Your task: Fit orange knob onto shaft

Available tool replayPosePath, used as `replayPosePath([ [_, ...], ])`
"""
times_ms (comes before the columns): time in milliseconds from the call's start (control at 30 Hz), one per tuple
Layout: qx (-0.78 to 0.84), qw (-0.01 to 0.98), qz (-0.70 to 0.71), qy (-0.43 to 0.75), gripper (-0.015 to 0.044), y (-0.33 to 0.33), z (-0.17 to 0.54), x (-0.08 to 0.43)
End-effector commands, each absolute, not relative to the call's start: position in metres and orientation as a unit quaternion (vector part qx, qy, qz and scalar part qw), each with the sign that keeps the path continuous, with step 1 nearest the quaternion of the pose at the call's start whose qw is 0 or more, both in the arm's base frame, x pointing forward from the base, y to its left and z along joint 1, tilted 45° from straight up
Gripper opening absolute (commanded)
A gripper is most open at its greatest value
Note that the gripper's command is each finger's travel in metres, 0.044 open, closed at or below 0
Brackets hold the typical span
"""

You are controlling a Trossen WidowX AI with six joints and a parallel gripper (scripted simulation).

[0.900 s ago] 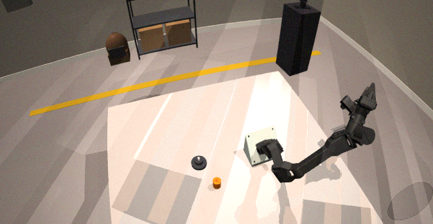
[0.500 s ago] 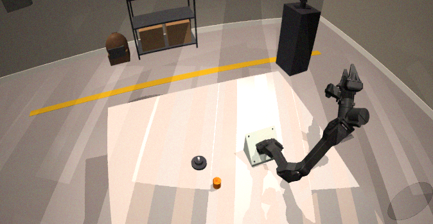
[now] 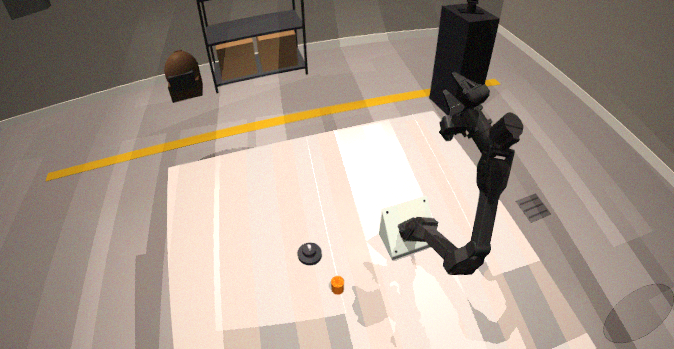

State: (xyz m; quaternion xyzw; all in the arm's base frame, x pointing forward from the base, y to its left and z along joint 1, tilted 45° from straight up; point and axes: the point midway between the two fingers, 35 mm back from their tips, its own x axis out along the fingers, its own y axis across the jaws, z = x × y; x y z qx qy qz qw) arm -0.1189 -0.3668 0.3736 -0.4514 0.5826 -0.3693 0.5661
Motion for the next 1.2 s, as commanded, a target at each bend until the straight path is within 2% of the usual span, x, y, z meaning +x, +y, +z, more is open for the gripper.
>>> replayPosePath([
  [0, -0.453, 0.627, -0.321, 0.547, 0.0440, -0.379, 0.351, -0.068],
  [333, -0.405, 0.784, -0.127, 0.453, 0.0440, -0.369, 0.272, 0.083],
  [700, -0.303, 0.859, 0.144, 0.386, 0.0440, -0.264, 0.198, 0.228],
  [933, -0.232, 0.836, 0.331, 0.372, 0.0440, -0.157, 0.164, 0.281],
  [1167, -0.136, 0.759, 0.502, 0.393, 0.0440, -0.047, 0.138, 0.287],
])
